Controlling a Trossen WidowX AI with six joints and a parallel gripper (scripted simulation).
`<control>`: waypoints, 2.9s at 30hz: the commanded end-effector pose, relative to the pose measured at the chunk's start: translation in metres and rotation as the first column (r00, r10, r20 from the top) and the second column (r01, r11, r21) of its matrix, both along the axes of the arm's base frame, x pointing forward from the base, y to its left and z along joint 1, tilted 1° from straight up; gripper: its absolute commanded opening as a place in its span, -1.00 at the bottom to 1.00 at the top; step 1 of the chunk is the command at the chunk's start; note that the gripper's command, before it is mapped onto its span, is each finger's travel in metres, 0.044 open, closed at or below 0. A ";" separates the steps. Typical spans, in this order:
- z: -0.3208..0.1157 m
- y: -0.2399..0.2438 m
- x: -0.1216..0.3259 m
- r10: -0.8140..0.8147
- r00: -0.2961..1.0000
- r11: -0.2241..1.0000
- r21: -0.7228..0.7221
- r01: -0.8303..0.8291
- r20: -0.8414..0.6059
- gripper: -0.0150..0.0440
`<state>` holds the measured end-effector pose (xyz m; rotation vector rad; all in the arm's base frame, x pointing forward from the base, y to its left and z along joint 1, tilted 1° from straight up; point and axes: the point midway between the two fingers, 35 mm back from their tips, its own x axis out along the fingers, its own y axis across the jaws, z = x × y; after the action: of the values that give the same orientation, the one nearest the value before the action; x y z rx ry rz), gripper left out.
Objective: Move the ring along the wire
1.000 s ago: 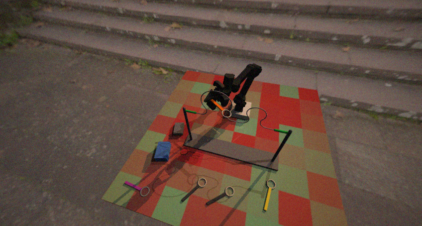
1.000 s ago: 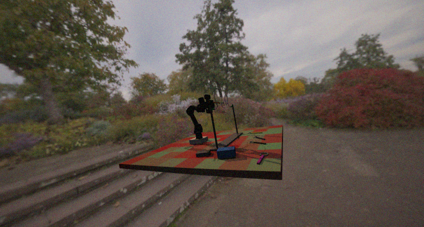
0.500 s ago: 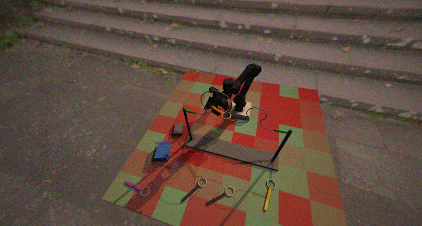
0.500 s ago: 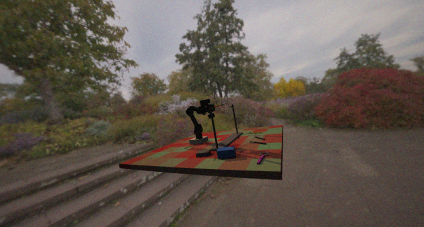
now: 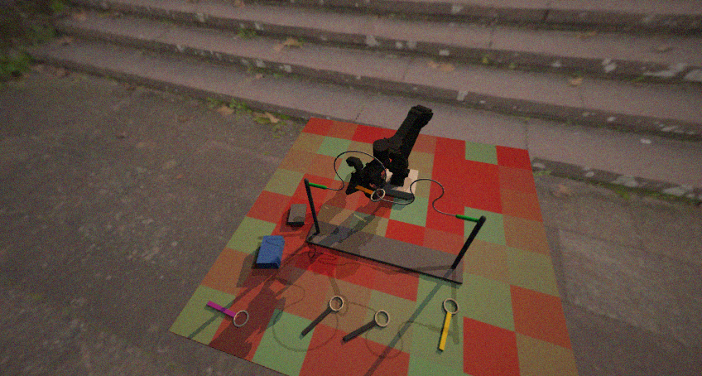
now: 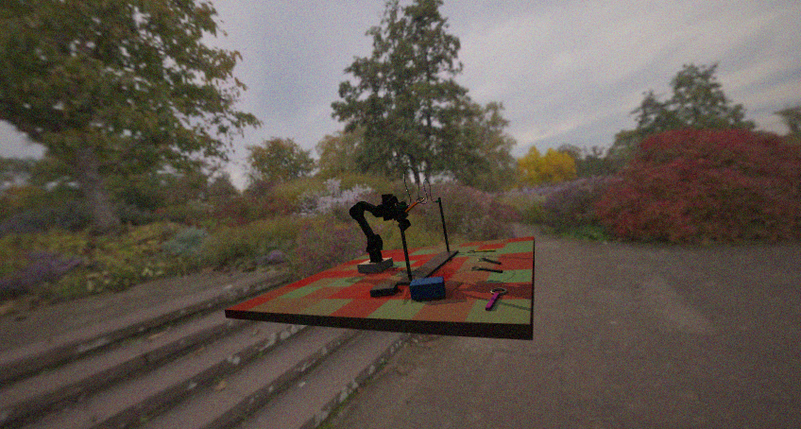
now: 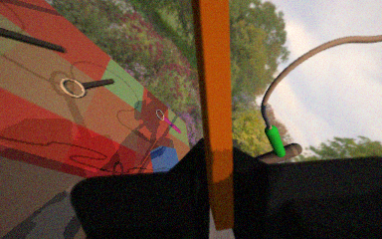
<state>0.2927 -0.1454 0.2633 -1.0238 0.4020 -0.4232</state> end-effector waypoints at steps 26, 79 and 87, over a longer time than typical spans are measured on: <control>-0.068 0.082 0.004 0.006 1.000 0.766 0.642 -0.022 0.026 -1.00; -0.074 0.188 0.007 0.004 0.999 0.389 0.920 -0.046 0.048 -1.00; -0.070 0.211 0.008 0.001 0.999 0.268 0.962 -0.052 0.054 -1.00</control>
<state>0.2990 0.0573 0.1870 0.1930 0.5064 -0.0931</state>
